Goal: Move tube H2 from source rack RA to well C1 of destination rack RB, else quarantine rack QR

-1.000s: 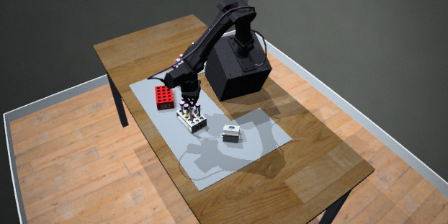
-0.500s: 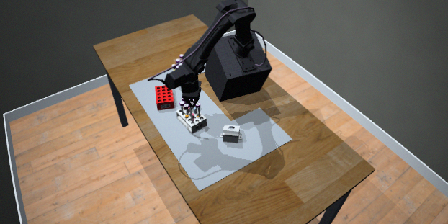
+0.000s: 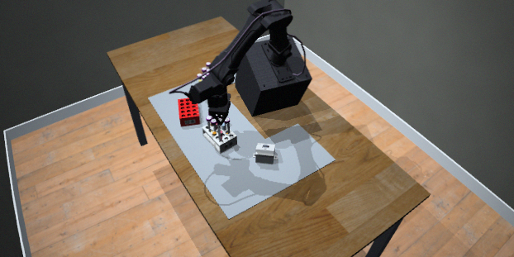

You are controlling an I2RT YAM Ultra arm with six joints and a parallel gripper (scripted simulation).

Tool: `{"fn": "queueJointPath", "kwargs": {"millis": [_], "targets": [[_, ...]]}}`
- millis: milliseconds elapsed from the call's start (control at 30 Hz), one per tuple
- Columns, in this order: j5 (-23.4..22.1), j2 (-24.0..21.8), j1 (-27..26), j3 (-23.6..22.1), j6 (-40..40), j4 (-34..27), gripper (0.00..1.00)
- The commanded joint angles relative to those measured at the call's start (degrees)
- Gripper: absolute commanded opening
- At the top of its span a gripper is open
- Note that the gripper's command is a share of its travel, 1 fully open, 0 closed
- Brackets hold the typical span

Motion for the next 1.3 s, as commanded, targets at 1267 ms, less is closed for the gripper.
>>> {"fn": "queueJointPath", "kwargs": {"millis": [1267], "targets": [[0.9, 2.19, 0.72, -1.66, 1.29, 4.98, 0.0]]}}
